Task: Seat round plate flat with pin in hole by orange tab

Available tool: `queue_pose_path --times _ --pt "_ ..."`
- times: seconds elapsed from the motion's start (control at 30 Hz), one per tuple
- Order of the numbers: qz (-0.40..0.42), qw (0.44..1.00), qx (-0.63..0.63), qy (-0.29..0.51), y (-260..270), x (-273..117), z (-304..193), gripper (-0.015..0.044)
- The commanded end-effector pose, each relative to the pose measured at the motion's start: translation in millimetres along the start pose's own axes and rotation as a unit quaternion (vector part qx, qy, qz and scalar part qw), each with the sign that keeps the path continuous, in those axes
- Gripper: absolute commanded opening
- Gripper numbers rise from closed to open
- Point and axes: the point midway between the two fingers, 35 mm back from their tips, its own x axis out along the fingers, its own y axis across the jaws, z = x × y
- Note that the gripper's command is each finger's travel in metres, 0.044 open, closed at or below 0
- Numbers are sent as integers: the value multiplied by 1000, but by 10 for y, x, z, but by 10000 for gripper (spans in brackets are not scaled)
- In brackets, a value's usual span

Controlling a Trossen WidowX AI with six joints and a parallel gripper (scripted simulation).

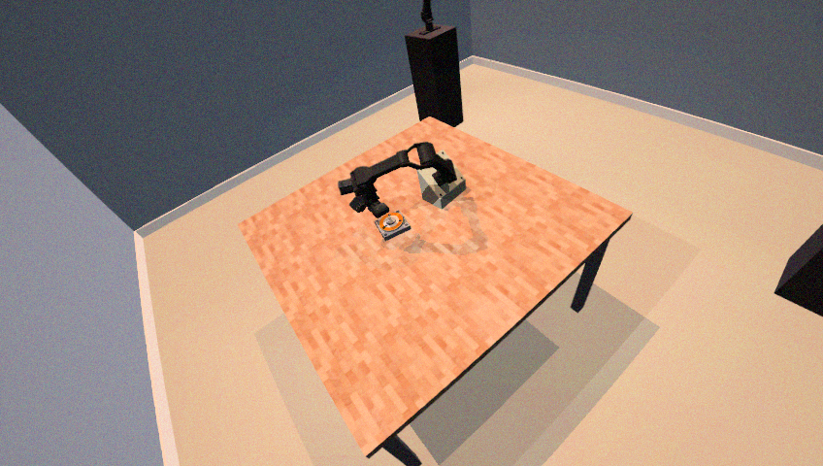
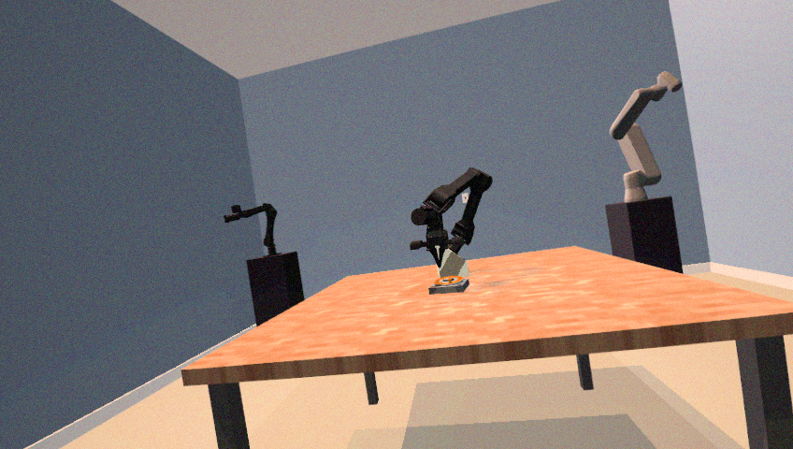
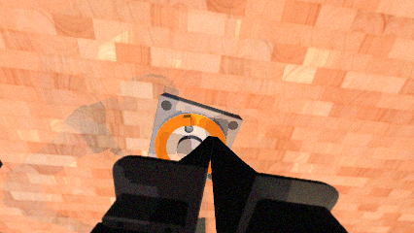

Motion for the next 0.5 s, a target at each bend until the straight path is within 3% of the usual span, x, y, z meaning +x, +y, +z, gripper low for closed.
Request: queue_pose_path --times 0.0,0.17,0.47 --pt "22 1000 -22 0 88 32 17 0" --pt "22 1000 -22 0 88 43 18 0" --pt "24 999 -22 0 126 504 18 0"
